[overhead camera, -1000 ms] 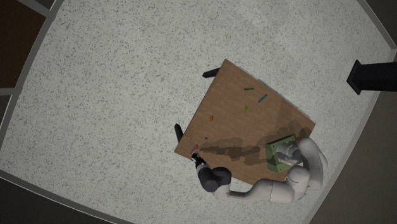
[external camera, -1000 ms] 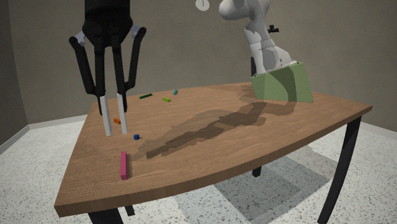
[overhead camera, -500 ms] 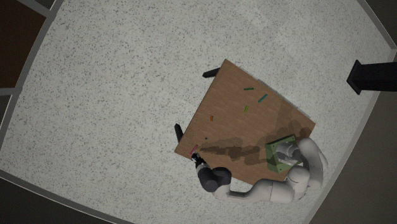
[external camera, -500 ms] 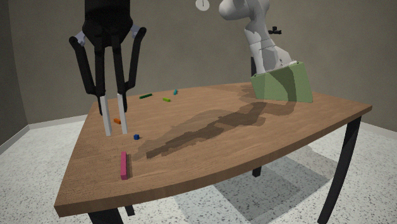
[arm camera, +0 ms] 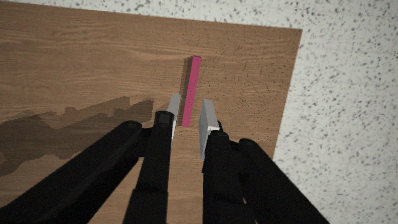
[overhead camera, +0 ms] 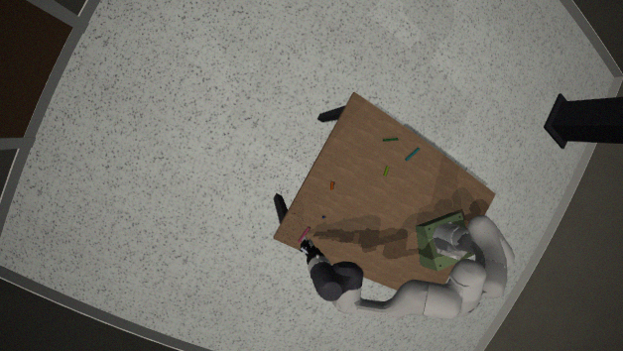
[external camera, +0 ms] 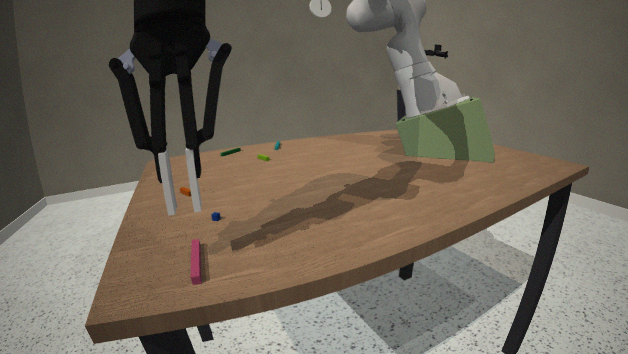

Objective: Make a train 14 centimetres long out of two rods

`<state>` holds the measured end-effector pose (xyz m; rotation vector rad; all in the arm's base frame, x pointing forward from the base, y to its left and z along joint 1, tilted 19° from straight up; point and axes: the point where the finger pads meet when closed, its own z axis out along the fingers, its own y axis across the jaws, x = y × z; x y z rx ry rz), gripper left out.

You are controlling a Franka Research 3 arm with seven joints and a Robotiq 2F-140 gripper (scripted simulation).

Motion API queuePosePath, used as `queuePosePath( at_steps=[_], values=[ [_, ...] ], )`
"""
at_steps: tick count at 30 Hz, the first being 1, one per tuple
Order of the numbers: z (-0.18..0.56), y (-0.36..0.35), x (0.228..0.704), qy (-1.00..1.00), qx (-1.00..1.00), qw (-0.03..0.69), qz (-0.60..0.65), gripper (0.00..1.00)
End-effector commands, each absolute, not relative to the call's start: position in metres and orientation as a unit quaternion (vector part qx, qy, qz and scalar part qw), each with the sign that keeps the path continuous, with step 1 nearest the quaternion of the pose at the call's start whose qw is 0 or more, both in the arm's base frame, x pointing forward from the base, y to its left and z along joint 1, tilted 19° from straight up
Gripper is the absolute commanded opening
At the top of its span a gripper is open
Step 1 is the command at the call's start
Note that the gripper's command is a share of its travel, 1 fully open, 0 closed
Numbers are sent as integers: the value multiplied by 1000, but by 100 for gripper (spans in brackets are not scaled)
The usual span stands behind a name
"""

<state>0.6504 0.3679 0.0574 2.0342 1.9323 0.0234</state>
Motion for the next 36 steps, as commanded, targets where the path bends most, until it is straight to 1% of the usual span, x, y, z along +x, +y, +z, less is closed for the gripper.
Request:
queuePosePath(
  at_steps=[1, 36],
  values=[
    [55, 368, 651, 681, 713, 167, 7, 23],
    [15, 358, 661, 681, 713, 167, 7, 23]
  ],
)
